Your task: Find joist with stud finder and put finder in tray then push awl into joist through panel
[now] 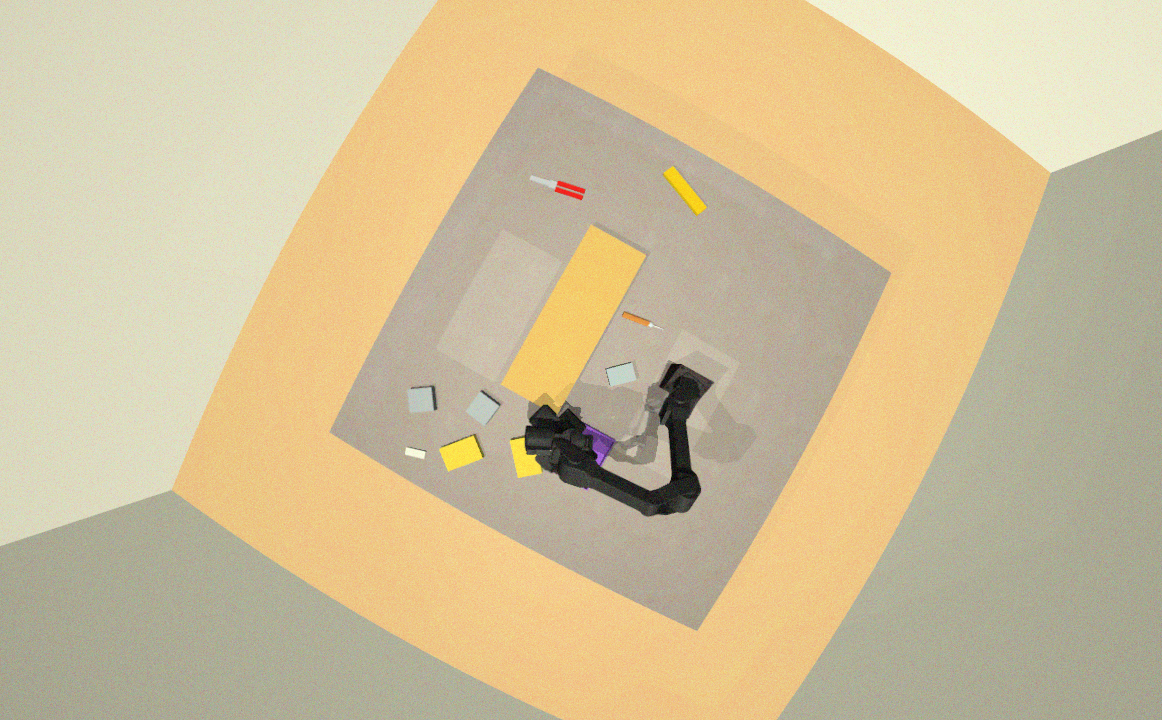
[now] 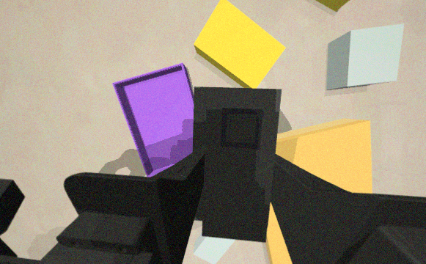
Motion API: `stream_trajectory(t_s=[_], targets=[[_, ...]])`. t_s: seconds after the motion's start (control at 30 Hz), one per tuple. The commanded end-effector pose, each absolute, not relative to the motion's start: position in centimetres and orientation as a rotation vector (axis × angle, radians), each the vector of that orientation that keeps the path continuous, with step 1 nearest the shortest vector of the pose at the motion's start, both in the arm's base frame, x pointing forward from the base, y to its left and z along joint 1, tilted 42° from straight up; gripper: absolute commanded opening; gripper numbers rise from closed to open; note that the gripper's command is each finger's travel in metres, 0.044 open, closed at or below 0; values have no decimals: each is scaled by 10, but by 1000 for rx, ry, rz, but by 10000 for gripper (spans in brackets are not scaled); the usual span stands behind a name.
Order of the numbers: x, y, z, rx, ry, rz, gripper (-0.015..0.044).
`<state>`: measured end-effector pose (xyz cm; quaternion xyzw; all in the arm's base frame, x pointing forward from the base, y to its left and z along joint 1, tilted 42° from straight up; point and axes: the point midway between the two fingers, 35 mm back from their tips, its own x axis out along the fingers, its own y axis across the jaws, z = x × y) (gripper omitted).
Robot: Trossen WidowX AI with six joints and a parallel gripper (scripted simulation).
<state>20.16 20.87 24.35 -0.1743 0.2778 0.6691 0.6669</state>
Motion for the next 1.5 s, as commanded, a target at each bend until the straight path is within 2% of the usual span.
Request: stream_trajectory(t_s=[0.0, 0.43, 1.47], targets=[[178, 214, 251, -424, 564, 1562, 0], [107, 218, 266, -497, 393, 1716, 0], [105, 246, 236, -508, 391, 1723, 0]])
